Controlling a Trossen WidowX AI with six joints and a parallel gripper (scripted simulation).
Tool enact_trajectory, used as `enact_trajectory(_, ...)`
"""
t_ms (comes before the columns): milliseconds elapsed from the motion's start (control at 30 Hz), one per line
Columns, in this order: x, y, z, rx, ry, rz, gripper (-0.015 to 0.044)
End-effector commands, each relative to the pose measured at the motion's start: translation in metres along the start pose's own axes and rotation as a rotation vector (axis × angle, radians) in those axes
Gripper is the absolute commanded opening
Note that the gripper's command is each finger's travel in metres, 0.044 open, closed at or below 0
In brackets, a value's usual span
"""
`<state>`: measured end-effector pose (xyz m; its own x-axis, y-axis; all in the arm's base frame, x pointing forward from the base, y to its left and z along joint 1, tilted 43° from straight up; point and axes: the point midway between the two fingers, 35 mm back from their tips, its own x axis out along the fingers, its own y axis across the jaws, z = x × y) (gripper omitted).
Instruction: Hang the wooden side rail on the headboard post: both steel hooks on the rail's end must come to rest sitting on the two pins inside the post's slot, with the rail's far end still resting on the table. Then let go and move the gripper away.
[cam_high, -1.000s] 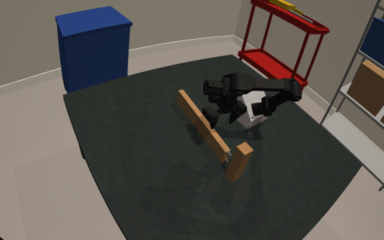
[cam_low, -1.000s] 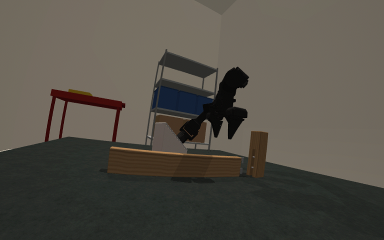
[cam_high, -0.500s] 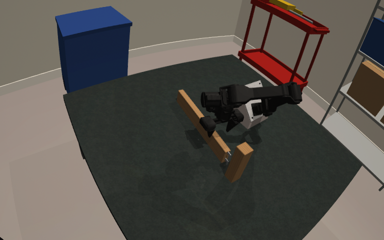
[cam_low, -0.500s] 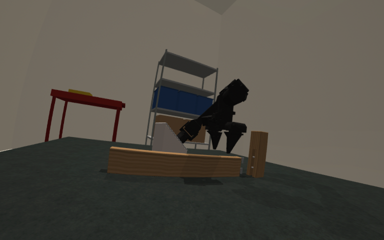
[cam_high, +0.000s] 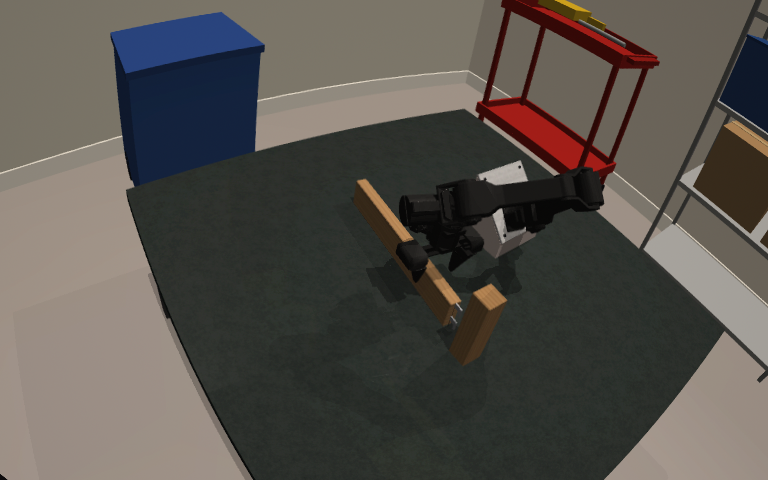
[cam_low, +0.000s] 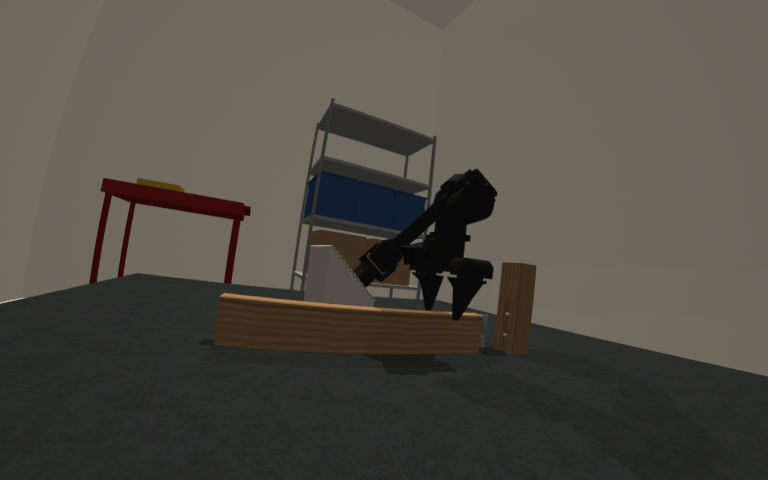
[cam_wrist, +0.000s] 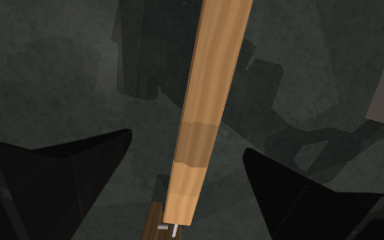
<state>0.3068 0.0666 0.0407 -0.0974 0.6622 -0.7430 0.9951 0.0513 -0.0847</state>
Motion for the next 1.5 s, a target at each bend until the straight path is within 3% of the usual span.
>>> enact_trajectory(0, 0.008, -0.002, 0.0, 0.01, 0.004, -0.005, 0.044)
enact_trajectory(900, 0.048, -0.004, -0.001, 0.011, 0.008, -0.005, 0.044)
enact_trajectory(1300, 0.048, -0.004, -0.001, 0.011, 0.008, -0.005, 0.0125)
enact_trajectory(1467, 0.048, -0.004, -0.001, 0.011, 0.008, -0.005, 0.0092)
